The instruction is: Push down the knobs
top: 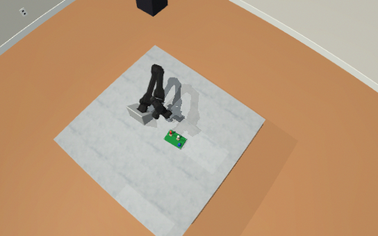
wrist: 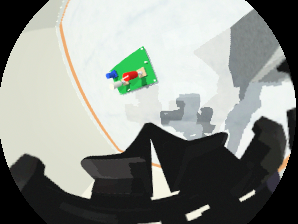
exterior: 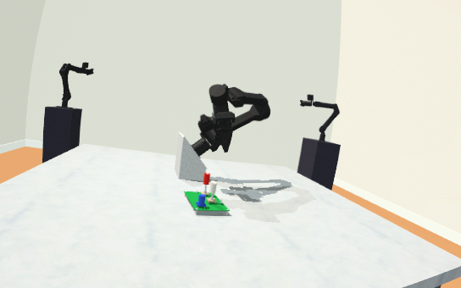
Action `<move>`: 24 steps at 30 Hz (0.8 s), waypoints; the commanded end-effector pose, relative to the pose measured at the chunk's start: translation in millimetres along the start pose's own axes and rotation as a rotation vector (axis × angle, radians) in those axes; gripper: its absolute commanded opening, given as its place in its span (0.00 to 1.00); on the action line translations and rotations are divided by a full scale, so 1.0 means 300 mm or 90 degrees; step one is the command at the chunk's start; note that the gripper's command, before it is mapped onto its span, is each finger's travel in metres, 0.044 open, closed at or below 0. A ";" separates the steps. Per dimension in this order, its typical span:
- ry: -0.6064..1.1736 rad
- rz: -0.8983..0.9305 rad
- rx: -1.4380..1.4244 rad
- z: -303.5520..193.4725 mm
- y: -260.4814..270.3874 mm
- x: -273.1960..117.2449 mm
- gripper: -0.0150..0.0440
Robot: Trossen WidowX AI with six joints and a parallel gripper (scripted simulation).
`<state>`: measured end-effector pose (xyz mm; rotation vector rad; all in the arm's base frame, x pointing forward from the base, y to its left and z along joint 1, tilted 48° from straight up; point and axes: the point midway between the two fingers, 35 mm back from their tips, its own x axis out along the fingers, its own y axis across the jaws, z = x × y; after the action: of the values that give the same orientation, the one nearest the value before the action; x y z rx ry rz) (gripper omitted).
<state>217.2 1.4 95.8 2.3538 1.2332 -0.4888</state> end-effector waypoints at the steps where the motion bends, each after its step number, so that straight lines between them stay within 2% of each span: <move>1: -0.015 -0.017 -0.060 0.009 0.019 0.006 0.25; 24: -0.029 -0.159 -0.473 0.067 0.137 0.051 0.25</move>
<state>252.2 -18.5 83.5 1.6847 1.3623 -0.1821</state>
